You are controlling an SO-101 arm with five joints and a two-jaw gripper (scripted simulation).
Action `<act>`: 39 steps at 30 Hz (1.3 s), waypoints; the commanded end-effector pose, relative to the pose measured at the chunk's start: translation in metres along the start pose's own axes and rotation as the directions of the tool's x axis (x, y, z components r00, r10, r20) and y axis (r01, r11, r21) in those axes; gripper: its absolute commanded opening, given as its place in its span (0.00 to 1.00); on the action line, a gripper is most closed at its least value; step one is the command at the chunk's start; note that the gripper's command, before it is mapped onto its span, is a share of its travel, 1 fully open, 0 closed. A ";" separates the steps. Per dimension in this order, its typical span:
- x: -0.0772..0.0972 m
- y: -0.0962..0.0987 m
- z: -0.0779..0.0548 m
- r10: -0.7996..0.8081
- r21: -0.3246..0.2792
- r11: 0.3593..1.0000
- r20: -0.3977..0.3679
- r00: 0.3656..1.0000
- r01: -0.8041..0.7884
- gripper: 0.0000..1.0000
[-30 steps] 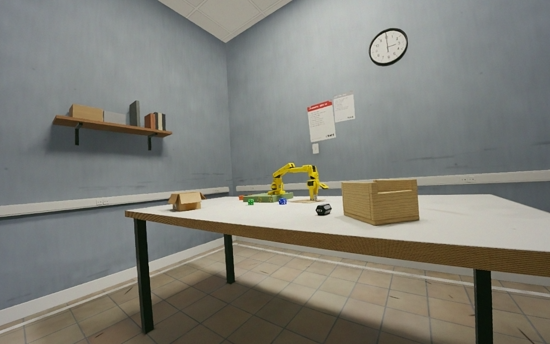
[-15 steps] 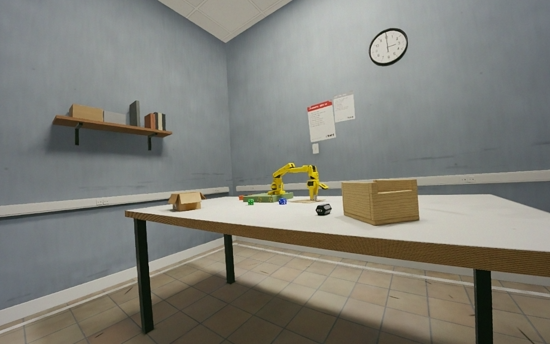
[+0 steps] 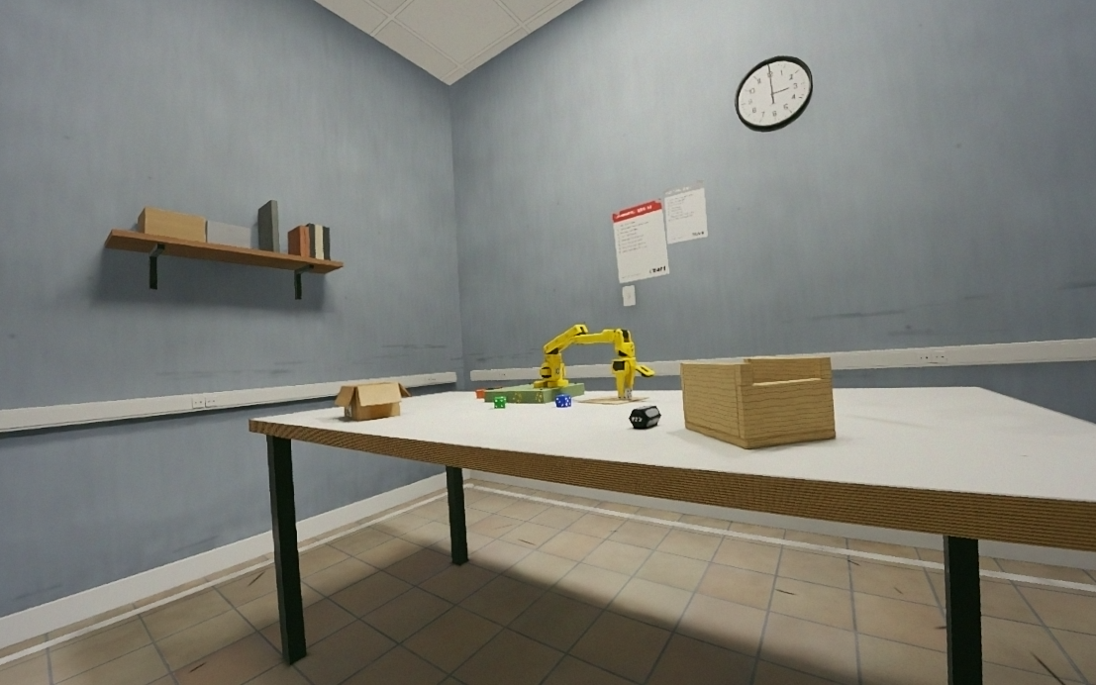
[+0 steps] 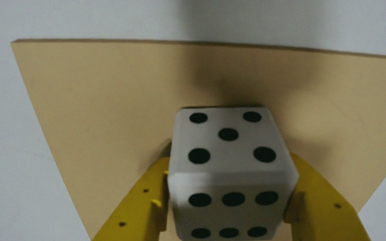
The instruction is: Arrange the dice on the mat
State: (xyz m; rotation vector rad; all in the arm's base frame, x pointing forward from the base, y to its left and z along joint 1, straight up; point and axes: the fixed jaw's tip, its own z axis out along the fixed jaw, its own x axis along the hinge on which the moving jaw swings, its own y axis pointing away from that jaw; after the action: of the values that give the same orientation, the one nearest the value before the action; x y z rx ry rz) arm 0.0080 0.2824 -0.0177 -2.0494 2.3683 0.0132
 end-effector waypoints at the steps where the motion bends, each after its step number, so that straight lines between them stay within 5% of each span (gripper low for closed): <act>1: 0.001 0.003 0.003 -0.018 -0.001 1.000 -0.005 1.000 0.018 0.19; 19: 0.001 0.003 0.003 -0.018 -0.001 1.000 -0.005 1.000 0.018 0.34; 31: 0.001 0.003 0.003 -0.018 -0.001 1.000 -0.004 1.000 0.018 0.36; 39: -0.003 0.004 -0.013 -0.016 -0.004 1.000 0.028 0.999 0.016 0.36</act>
State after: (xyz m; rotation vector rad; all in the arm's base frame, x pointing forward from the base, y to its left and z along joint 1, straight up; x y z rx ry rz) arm 0.0081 0.2832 -0.0155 -2.0469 2.3653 0.0195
